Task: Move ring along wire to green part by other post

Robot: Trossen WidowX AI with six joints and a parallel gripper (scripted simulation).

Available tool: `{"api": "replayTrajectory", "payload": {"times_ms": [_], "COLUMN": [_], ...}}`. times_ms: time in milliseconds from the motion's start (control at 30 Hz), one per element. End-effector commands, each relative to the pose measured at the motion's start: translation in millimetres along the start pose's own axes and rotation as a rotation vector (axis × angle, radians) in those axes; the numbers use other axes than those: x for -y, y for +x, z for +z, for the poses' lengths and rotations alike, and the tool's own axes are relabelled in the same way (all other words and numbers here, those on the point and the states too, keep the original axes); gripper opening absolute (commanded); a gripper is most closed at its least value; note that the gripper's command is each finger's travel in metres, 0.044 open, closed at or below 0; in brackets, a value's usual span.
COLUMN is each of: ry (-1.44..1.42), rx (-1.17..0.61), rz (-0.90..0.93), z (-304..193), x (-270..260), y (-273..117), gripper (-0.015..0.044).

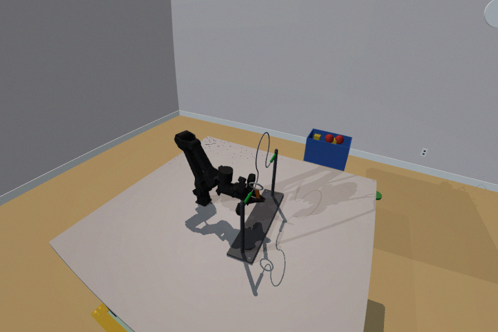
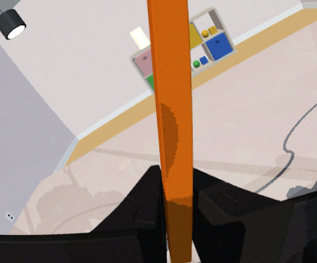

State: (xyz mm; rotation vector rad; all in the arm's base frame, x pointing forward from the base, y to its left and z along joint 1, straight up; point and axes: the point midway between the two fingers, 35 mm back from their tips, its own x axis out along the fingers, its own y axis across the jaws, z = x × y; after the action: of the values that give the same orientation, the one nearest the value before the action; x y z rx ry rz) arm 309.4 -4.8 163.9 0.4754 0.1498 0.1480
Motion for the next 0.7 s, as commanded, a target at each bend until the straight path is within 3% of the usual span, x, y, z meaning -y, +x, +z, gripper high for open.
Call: {"api": "replayTrajectory", "payload": {"times_ms": [0,667], "ry": [0.056,0.428], "rx": [-0.021,-0.281], "rz": [0.011,0.123], "z": [5.1,23.2], "x": [-11.2,-69.3], "y": [-4.1,-39.6], "gripper": [-0.0150,-0.0150]}}
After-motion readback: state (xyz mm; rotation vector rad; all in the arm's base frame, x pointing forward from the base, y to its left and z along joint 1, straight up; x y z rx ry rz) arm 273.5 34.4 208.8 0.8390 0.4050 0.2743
